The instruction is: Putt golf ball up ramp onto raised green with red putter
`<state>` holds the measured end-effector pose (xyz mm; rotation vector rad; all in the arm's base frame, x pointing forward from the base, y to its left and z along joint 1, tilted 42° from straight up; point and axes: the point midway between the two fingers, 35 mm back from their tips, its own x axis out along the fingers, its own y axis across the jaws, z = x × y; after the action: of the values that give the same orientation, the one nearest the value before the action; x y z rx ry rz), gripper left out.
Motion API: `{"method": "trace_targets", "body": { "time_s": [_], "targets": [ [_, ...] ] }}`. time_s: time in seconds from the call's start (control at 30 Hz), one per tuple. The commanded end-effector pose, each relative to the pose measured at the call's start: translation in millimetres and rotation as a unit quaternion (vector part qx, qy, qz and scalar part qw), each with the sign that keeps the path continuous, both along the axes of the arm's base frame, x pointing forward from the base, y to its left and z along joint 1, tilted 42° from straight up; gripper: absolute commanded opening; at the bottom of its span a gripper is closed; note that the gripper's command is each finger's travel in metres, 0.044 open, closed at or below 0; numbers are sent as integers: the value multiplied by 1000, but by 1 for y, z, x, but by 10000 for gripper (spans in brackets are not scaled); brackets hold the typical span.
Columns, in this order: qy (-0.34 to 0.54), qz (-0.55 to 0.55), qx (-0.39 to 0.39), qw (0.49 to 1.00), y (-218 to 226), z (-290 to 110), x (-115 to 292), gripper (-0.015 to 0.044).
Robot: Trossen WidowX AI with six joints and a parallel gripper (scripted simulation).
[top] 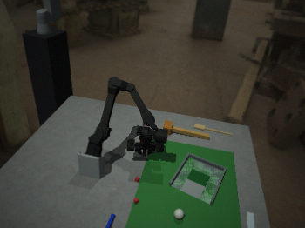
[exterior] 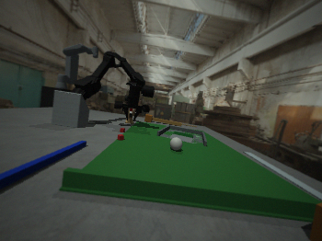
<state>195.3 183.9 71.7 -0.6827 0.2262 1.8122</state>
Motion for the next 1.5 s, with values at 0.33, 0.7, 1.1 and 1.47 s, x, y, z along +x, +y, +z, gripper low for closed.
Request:
{"method": "trace_targets", "body": {
  "time_s": [0.33,0.7,1.1,1.47],
  "targets": [
    [0,0,-1,1000,-2,2,1,0],
    [-1,-1,-9,1000,-33,32,11,0],
    [2,0,-2,1000,-66,74,11,0],
    [126,-122,-65,982,-99,42,39,0]
  ]
}}
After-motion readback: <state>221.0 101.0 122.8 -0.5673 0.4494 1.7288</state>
